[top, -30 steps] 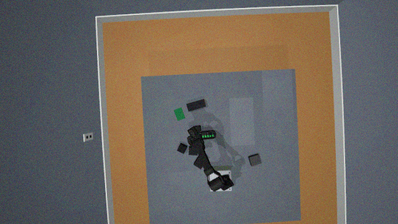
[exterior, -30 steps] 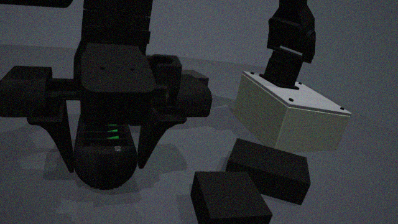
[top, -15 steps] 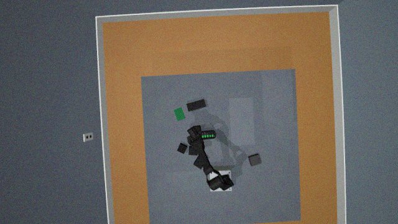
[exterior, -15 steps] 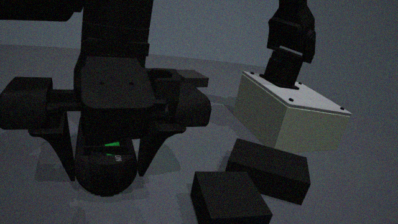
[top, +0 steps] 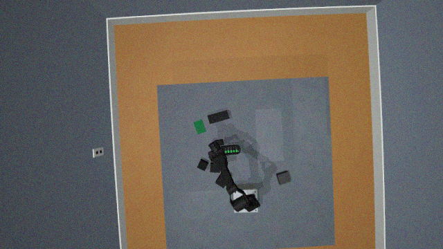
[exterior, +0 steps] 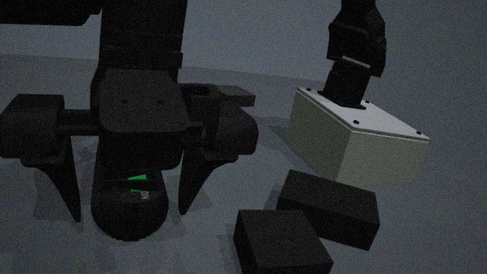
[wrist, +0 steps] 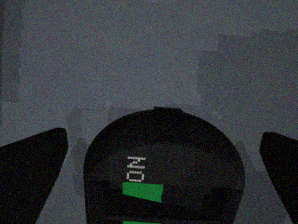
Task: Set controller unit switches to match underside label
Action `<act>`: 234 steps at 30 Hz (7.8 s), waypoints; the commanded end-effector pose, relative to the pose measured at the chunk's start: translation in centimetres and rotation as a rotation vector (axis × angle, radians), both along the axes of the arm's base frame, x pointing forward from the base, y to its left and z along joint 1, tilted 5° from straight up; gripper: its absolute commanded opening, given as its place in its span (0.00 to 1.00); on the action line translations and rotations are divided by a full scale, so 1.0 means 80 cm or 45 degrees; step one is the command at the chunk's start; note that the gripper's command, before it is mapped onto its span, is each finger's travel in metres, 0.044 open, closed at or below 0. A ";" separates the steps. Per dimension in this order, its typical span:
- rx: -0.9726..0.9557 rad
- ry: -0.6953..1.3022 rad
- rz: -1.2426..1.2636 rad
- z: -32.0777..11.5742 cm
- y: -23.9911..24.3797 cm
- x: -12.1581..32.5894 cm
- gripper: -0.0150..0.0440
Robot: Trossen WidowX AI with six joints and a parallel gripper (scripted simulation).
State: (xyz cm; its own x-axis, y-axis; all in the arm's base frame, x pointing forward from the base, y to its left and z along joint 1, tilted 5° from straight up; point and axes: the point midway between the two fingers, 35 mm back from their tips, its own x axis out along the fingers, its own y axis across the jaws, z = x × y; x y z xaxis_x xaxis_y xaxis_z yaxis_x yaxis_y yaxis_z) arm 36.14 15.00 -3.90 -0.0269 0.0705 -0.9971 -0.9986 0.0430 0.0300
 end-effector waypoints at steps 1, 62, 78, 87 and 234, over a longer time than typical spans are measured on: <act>-0.001 0.001 0.000 0.002 -0.003 0.000 1.00; -0.025 0.019 -0.079 0.043 -0.156 -0.011 1.00; -0.025 0.019 -0.079 0.011 -0.154 -0.013 1.00; -0.025 0.019 -0.079 -0.004 -0.154 -0.015 1.00; -0.025 0.016 -0.105 0.099 -0.117 -0.062 0.70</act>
State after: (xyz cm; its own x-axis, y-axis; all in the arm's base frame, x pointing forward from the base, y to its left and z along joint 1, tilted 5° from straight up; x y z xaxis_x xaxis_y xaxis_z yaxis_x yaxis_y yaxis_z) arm 31.02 5.67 2.73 -0.0361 0.0539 -0.9979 -0.9906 0.1298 0.0429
